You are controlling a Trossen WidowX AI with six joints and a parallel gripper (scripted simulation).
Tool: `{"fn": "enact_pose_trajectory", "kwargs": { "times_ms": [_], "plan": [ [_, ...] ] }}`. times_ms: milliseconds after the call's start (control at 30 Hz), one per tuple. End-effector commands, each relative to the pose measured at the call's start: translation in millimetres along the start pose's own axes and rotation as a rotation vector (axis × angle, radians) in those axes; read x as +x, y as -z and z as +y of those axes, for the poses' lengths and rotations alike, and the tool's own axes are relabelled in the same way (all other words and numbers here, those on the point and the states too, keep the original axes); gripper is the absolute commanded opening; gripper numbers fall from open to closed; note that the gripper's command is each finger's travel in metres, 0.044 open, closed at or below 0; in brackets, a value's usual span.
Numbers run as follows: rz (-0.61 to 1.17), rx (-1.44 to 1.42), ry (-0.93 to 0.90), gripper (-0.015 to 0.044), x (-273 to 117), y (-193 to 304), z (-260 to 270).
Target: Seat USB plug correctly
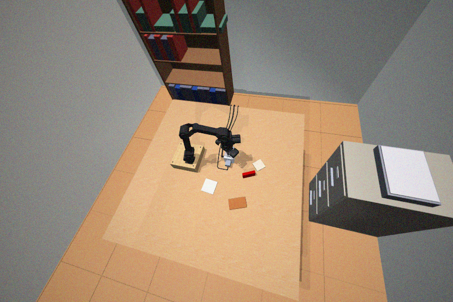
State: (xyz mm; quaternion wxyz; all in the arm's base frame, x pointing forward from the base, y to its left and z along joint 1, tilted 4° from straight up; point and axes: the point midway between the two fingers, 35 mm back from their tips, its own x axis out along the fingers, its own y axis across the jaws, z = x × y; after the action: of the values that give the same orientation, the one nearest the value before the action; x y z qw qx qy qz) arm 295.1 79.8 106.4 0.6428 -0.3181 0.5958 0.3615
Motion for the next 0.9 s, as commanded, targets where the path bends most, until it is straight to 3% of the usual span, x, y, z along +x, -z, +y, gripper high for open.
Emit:
{"fn": "enact_pose_trajectory", "kwargs": {
  "times_ms": [0, 867],
  "plan": [
    [0.0, 0.111, 0.001, 0.0, 0.2, -0.2, -0.2],
    [-0.001, 0.791, 0.001, 0.0, 0.2, -0.2, -0.2]
  ]
}}
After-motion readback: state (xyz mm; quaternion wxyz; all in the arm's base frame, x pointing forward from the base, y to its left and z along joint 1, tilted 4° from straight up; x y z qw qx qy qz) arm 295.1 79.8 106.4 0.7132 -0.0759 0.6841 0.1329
